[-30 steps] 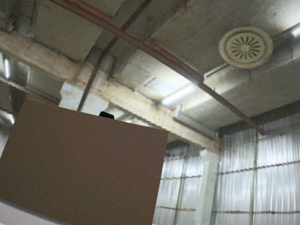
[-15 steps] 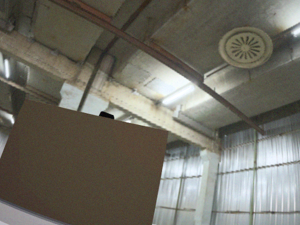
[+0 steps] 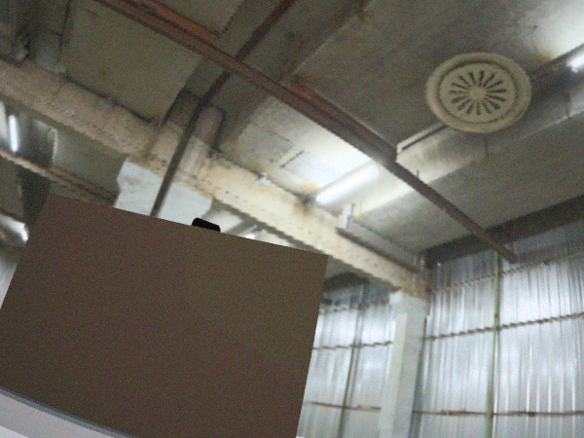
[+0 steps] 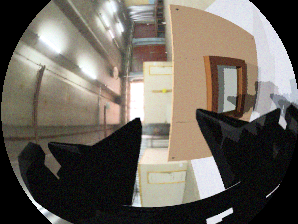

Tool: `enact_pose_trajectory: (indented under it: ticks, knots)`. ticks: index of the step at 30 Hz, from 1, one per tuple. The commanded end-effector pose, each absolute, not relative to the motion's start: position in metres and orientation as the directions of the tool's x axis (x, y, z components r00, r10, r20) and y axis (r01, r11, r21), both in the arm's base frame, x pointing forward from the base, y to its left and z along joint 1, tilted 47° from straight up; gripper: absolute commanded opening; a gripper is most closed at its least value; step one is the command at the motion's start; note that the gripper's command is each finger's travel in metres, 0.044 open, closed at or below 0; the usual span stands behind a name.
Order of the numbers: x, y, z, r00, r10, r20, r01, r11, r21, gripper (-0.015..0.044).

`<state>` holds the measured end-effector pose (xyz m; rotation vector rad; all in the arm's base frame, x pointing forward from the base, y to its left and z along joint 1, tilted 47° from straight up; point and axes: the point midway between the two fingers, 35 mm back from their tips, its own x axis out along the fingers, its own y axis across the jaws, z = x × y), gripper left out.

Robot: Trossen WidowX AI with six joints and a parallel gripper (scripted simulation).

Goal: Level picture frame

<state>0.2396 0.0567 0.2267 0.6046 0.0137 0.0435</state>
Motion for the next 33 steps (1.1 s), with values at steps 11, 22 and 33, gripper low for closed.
enact_pose_trajectory:
  ticks: [11,22,33]
  knots:
    - [0.246,0.014,0.191,0.999,0.035,-0.003,-0.028,0.829,0.559,0.0260]
    - [0.247,0.018,0.186,0.999,0.035,-0.003,-0.027,0.829,0.559,0.0260]
    - [0.269,0.013,0.185,0.999,0.035,-0.002,-0.028,0.829,0.559,0.0260]
